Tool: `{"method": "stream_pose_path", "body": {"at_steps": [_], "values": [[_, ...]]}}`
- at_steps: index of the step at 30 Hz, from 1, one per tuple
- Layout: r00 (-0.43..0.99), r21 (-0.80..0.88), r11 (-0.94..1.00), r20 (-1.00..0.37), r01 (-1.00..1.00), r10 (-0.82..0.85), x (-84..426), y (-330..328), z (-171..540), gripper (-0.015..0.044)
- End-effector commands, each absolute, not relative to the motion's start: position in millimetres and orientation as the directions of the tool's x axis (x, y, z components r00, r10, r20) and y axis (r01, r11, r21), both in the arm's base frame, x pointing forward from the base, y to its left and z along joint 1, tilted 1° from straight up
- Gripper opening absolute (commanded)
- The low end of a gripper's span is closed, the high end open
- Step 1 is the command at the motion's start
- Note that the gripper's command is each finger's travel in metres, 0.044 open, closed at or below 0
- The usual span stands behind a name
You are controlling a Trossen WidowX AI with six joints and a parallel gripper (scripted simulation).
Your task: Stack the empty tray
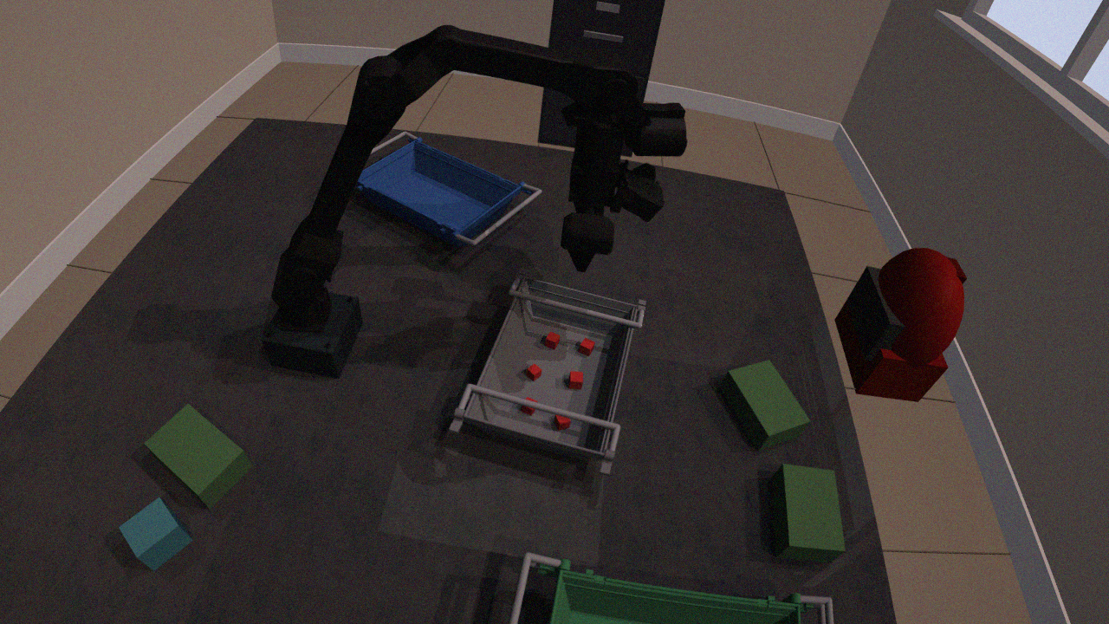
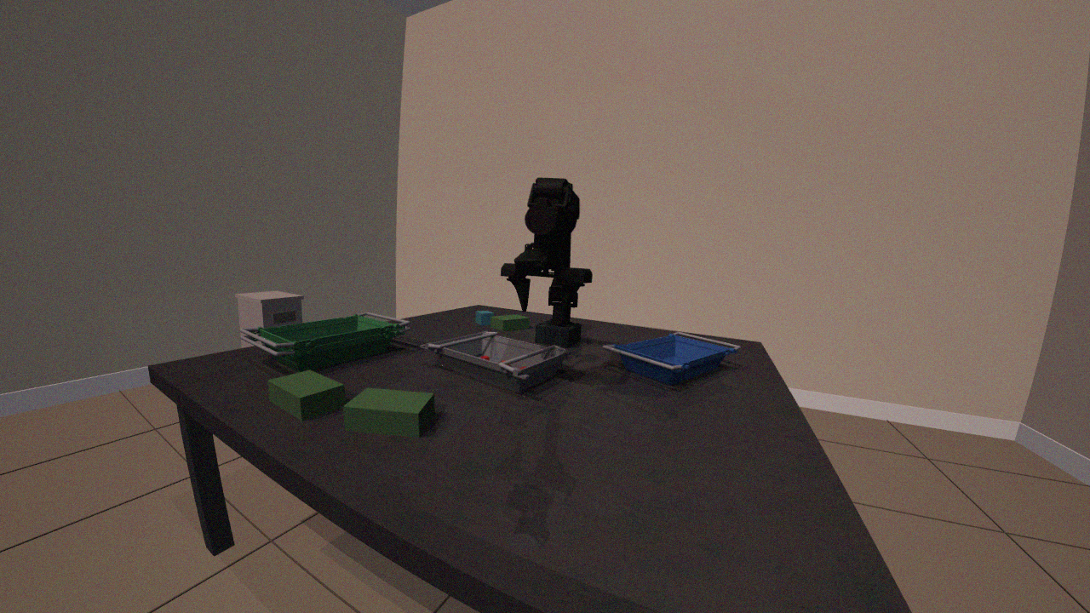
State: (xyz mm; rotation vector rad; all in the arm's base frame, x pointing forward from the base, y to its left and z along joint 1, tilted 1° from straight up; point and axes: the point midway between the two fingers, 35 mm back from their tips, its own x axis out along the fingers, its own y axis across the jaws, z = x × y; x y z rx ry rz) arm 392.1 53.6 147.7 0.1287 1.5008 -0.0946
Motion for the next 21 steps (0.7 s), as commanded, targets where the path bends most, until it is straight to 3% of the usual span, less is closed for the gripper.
{"method": "stream_pose_path", "body": {"at_steps": [1, 7, 11, 16, 21], "values": [[0.036, 0.012, 0.971, -0.999, -0.240, 0.021, 364, 117, 133, 0.0440], [0.034, -0.009, 0.625, -0.999, -0.781, 0.028, 303, 195, 122, 0.0440], [0.032, -0.021, 0.278, -0.999, -0.960, 0.033, 258, 230, 114, 0.0440], [0.028, -0.035, -0.187, -0.999, -0.982, 0.038, 200, 260, 104, 0.0440], [0.024, -0.045, -0.625, -0.999, -0.779, 0.043, 137, 276, 93, 0.0440]]}}
